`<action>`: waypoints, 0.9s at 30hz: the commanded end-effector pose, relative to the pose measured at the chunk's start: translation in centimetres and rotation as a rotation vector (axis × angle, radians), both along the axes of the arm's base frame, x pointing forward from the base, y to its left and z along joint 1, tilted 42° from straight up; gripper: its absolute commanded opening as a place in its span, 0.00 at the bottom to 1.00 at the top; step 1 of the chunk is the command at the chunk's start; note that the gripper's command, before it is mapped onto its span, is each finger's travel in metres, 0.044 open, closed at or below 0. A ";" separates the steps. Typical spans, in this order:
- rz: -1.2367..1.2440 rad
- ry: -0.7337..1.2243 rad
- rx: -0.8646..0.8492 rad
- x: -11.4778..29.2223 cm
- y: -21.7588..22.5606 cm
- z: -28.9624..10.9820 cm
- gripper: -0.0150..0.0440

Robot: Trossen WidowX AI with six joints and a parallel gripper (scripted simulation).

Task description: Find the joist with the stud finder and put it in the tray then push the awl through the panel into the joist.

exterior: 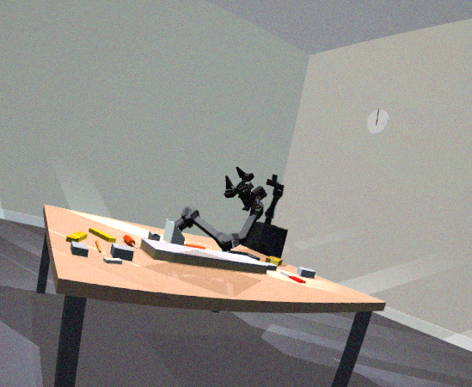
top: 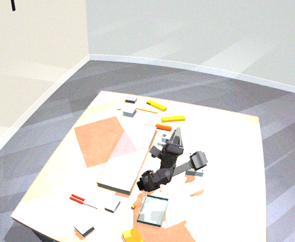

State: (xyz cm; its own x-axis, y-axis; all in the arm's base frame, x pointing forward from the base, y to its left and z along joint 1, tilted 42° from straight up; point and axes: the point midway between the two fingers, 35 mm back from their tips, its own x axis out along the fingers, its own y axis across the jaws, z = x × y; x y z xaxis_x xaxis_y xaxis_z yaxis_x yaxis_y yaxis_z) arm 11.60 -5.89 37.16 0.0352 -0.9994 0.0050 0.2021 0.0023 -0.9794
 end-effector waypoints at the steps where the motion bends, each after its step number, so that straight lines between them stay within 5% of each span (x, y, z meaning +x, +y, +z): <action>1: 0.002 -0.010 0.004 -0.2 -0.1 0.0 0.98; 14: 0.237 -0.426 0.440 -8.6 -11.3 -1.6 1.00; 27: 0.407 -0.612 1.047 -4.2 -21.9 -13.8 1.00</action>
